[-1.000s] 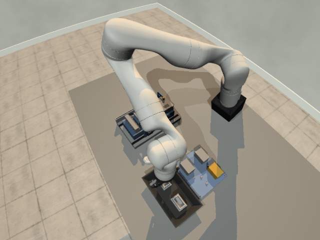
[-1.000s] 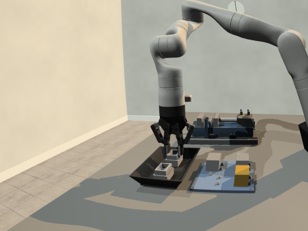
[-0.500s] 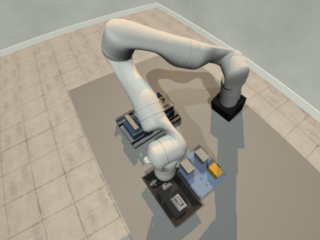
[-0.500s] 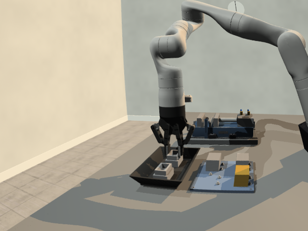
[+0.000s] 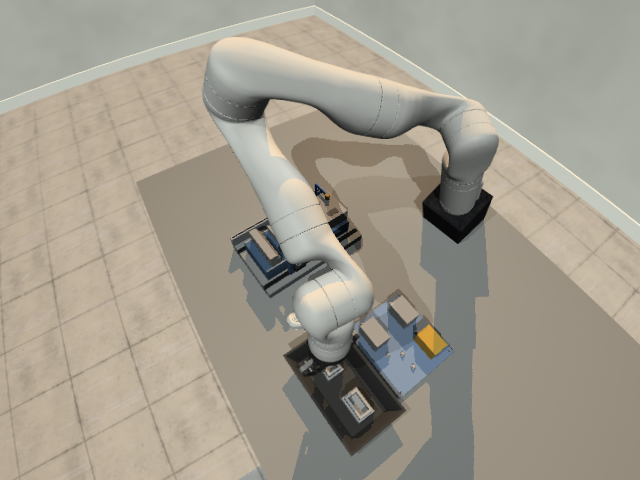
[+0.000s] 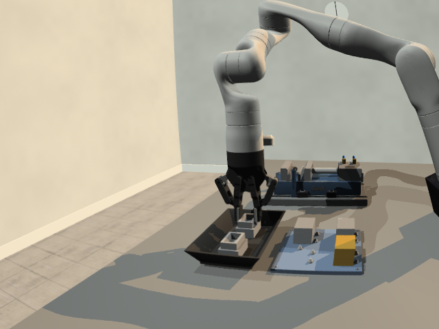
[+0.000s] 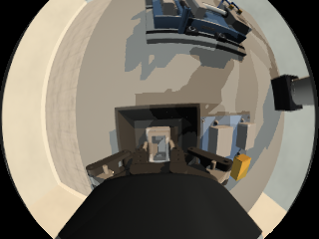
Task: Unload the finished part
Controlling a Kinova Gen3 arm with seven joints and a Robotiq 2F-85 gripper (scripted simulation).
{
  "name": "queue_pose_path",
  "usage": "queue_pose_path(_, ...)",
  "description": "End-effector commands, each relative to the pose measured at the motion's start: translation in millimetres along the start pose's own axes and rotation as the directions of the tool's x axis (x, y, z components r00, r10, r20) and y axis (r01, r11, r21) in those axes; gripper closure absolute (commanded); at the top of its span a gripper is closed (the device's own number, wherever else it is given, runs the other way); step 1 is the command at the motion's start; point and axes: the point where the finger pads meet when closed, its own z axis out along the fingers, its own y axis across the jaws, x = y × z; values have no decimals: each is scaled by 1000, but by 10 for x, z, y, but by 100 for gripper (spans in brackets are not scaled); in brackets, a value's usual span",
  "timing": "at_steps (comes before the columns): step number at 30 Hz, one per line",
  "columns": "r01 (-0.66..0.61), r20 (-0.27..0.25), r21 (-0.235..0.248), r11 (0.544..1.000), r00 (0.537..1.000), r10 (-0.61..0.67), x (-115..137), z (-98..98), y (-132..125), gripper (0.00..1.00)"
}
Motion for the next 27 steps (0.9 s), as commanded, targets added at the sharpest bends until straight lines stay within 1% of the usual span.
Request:
queue_pose_path(1, 0, 0, 2, 1000, 1000, 0, -2, -6, -5, 100)
queue_pose_path(14, 0, 0, 2, 1000, 1000, 0, -2, -6, -5, 100)
queue_pose_path(15, 0, 0, 2, 1000, 1000, 0, -2, -6, -5, 33)
queue_pose_path(27, 0, 0, 2, 1000, 1000, 0, -2, -6, -5, 33)
